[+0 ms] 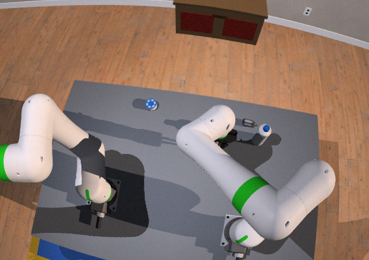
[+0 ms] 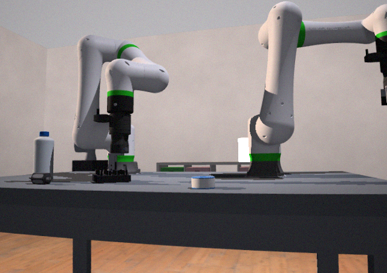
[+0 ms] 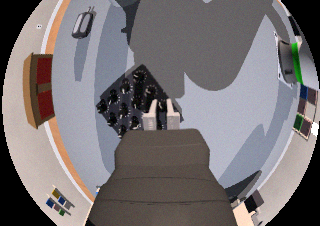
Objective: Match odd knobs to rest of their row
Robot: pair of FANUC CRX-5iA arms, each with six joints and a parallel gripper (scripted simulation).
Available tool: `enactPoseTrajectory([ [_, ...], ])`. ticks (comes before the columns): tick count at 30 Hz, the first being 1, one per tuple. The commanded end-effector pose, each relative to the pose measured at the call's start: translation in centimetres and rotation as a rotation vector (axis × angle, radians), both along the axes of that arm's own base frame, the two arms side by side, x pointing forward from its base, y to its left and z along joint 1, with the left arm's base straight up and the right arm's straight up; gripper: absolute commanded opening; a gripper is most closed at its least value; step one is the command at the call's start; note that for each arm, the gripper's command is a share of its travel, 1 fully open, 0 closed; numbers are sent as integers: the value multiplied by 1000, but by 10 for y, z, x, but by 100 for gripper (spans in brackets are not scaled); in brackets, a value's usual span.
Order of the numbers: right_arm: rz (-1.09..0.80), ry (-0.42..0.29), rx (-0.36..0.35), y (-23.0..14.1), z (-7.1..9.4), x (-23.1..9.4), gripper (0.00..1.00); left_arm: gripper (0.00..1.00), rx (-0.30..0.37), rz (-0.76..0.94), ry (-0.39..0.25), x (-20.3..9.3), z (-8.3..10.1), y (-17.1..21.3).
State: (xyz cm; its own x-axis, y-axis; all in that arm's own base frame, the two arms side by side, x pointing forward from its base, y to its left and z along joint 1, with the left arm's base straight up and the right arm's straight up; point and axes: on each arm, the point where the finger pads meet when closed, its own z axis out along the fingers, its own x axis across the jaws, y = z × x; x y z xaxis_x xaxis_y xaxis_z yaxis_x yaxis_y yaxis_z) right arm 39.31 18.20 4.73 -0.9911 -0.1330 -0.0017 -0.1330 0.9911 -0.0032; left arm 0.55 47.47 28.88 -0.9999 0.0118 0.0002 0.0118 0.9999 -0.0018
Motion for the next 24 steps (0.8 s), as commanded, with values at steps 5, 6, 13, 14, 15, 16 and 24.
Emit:
enactPoseTrajectory([
  [5, 163, 1, 3, 0, 1, 1, 30, 100, 2, 0, 0, 0, 1, 0],
  [6, 163, 1, 3, 0, 1, 1, 30, 100, 2, 0, 0, 0, 1, 0],
  [13, 306, 2, 3, 0, 1, 1, 30, 100, 2, 0, 0, 0, 1, 0],
  [14, 324, 2, 3, 0, 1, 1, 30, 100, 2, 0, 0, 0, 1, 0],
  [15, 340, 2, 3, 0, 1, 1, 30, 100, 2, 0, 0, 0, 1, 0],
  [16, 356, 2, 3, 0, 1, 1, 30, 100, 2, 0, 0, 0, 1, 0],
  [24, 434, 2, 3, 0, 1, 1, 30, 100, 2, 0, 0, 0, 1, 0],
])
